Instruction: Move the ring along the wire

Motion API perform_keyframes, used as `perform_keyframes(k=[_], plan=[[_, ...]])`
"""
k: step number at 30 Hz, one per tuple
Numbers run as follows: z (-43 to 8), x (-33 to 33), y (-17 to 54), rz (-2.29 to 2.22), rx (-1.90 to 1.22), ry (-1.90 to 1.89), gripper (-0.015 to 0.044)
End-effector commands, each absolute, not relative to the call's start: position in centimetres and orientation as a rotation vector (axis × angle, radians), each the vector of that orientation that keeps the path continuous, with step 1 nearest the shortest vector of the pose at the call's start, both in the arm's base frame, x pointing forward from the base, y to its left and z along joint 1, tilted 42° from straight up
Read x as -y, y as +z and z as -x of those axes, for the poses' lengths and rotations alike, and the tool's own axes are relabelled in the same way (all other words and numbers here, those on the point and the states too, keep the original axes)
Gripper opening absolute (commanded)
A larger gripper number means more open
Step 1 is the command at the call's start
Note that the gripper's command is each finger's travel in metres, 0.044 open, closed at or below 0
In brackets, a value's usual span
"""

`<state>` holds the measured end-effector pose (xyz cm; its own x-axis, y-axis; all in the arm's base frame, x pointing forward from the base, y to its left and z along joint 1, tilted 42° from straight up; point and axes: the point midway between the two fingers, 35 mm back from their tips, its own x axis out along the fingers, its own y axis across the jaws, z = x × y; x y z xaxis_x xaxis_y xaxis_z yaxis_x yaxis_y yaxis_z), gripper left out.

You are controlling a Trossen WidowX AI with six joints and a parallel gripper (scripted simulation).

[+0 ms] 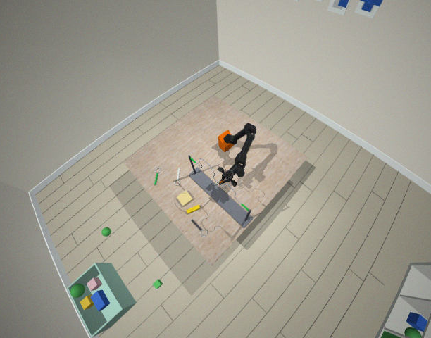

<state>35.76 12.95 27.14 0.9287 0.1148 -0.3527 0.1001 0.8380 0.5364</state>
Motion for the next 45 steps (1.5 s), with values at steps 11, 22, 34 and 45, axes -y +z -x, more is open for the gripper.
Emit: perform_keyframes(k=[11, 22, 34, 45], plan=[[-35.4, -9.2, 25.0, -0.328, -0.404, -0.083, -0.0150], [-35.0, -5.4, 24.2, -0.071, -0.417, -0.164, -0.0150], [-34.4, -1.1, 24.6, 0.222, -0.424, -0.253, -0.0150], [-33.9, 2.6, 26.0, 0.492, -0.425, -0.332, -0.0150]])
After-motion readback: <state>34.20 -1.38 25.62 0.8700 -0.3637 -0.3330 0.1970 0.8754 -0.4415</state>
